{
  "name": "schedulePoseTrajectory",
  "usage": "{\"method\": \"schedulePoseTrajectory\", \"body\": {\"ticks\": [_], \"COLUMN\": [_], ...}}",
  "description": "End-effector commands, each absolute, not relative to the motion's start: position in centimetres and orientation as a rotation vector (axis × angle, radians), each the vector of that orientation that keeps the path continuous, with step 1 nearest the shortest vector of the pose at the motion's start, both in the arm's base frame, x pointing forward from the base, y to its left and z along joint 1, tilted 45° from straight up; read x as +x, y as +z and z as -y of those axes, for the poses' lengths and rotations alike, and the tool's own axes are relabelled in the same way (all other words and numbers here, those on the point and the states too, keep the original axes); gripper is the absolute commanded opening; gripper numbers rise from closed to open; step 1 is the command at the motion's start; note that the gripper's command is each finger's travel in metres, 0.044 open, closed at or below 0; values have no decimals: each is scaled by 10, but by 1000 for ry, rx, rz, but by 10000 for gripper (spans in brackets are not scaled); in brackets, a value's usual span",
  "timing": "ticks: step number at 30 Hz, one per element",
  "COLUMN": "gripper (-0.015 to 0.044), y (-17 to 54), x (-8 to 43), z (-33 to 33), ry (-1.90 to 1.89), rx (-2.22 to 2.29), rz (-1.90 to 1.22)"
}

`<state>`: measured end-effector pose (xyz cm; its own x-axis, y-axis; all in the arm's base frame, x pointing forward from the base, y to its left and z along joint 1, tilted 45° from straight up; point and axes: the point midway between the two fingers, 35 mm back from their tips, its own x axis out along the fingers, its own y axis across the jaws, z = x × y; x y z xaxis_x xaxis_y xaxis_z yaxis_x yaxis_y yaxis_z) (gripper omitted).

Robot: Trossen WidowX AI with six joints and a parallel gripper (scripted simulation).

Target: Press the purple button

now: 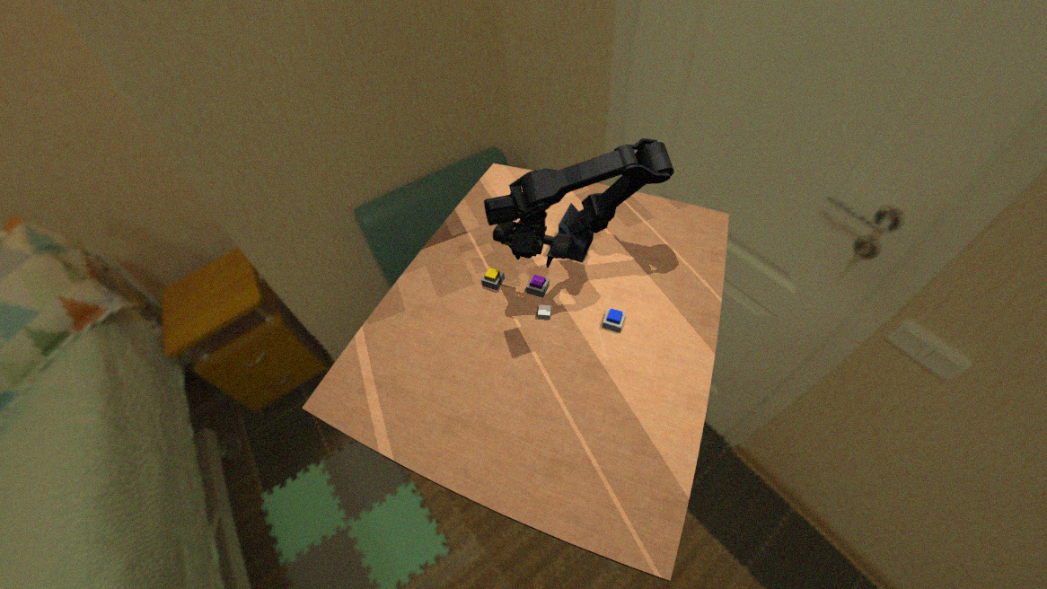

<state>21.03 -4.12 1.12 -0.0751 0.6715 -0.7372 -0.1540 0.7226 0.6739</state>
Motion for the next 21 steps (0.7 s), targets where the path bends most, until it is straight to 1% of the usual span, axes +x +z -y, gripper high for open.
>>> {"method": "schedulePoseTrajectory", "body": {"ticks": [1, 9, 10, 21], "gripper": [242, 32, 20, 20], "y": [-18, -20, -20, -20], "x": [199, 198, 198, 198], "z": [7, 5, 5, 5], "ry": [738, 739, 739, 739], "rx": [470, 471, 471, 471], "rz": [-1524, -1524, -1524, -1524]}}
